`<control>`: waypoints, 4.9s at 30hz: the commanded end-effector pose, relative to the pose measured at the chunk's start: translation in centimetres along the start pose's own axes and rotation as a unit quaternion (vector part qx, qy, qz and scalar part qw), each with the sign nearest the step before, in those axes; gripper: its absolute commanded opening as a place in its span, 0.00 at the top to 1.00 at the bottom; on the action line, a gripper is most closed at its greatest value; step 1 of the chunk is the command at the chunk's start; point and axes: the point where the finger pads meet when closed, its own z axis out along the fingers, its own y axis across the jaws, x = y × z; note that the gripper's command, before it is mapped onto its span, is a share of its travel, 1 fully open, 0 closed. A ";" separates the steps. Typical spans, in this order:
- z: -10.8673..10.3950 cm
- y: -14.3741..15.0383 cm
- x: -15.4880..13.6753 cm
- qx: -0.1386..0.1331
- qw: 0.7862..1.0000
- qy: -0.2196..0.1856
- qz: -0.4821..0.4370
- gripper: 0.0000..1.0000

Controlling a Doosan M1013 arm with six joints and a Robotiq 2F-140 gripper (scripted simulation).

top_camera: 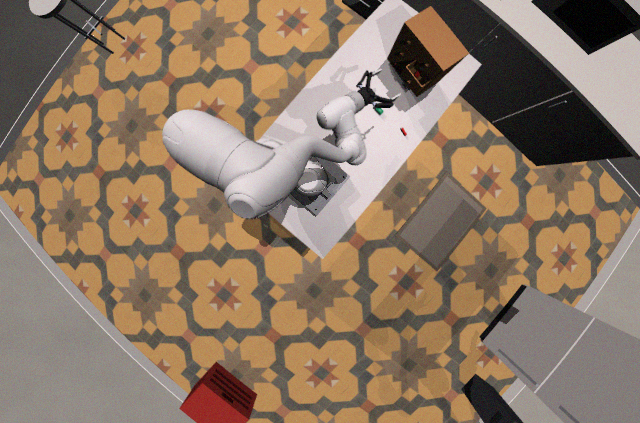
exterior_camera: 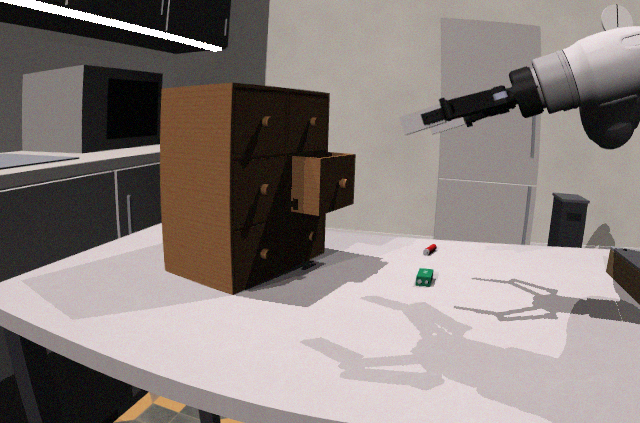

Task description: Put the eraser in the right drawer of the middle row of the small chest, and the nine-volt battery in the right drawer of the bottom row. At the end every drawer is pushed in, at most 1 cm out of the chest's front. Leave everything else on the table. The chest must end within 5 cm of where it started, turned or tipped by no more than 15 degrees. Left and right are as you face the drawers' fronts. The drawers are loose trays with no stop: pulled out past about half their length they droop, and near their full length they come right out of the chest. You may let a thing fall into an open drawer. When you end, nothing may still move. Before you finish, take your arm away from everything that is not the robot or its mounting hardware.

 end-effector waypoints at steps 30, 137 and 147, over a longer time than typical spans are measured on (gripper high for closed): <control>-0.3 0.1 0.7 -0.001 0.994 -0.112 0.000 0.00; -9.3 3.0 -1.5 0.000 0.822 -0.569 0.000 0.00; -8.7 3.0 -1.8 0.000 0.837 -0.546 0.000 0.00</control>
